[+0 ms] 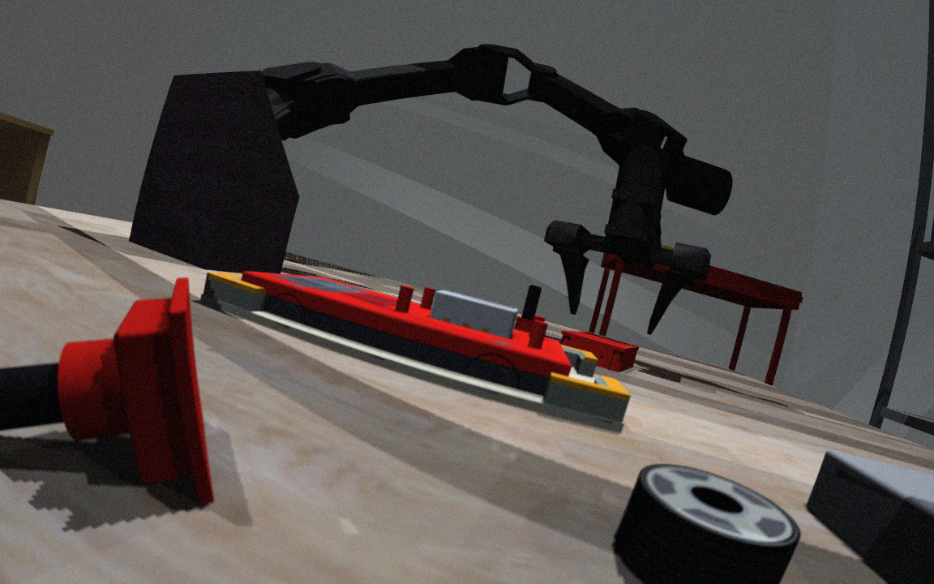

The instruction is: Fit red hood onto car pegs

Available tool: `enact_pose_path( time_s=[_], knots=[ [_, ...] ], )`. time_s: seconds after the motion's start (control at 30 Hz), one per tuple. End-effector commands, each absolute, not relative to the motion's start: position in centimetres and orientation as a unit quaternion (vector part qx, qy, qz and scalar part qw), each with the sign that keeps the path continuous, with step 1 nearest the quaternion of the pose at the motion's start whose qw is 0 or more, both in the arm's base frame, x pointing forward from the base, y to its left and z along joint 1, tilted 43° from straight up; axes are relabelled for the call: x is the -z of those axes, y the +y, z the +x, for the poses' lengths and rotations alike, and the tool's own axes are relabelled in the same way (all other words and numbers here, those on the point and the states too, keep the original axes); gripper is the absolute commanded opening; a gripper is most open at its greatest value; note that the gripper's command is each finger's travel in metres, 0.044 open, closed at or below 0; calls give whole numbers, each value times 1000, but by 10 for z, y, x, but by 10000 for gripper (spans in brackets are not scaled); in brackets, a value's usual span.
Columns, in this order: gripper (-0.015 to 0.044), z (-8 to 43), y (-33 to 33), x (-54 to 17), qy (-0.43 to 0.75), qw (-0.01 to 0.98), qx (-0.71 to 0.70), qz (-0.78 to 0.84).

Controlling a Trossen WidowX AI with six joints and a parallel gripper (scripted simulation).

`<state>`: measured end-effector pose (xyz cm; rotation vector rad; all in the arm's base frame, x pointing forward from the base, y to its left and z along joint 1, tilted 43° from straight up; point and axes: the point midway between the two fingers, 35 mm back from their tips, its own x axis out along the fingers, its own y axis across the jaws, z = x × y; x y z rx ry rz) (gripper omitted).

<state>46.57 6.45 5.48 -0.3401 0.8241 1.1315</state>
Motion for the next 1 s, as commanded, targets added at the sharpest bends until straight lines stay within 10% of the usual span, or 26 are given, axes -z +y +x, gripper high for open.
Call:
enact_pose_path(
  time_s=[0.0, 0.97],
  knots=[
    [440, 464, 67, -49, 382, 751, -517, -152],
    [440, 466, 77, -38, 382, 751, -518, -152]
  ],
)
